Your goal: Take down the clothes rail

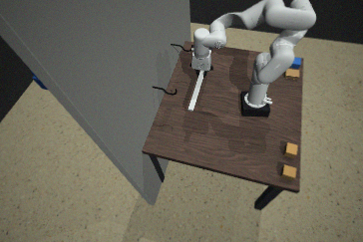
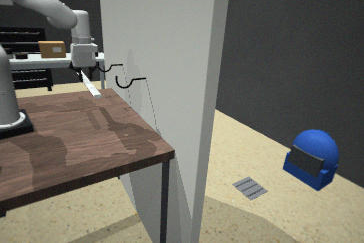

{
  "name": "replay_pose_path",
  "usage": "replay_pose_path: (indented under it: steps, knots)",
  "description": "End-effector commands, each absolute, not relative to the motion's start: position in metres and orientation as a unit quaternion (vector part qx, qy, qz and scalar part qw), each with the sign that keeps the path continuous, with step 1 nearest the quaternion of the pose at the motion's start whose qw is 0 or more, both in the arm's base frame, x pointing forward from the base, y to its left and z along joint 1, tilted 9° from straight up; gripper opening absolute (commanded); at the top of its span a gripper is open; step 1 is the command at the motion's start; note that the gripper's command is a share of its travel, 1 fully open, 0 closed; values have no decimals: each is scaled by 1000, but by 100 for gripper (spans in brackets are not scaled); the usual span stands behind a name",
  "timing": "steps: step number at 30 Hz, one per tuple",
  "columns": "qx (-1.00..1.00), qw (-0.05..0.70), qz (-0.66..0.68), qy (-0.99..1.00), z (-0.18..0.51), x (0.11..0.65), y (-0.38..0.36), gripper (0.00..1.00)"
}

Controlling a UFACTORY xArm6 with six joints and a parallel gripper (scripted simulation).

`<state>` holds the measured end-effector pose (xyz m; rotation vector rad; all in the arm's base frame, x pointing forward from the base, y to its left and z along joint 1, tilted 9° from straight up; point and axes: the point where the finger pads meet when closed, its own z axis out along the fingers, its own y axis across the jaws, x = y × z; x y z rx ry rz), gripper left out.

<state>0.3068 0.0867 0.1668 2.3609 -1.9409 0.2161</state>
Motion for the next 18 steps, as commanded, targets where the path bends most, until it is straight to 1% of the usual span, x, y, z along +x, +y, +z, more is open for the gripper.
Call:
replay_pose_path:
  steps: [1,18]
  knots:
    - [770,37,72,-633,164,309,87,0]
    - [770,37,72,-633,140,310,83,0]
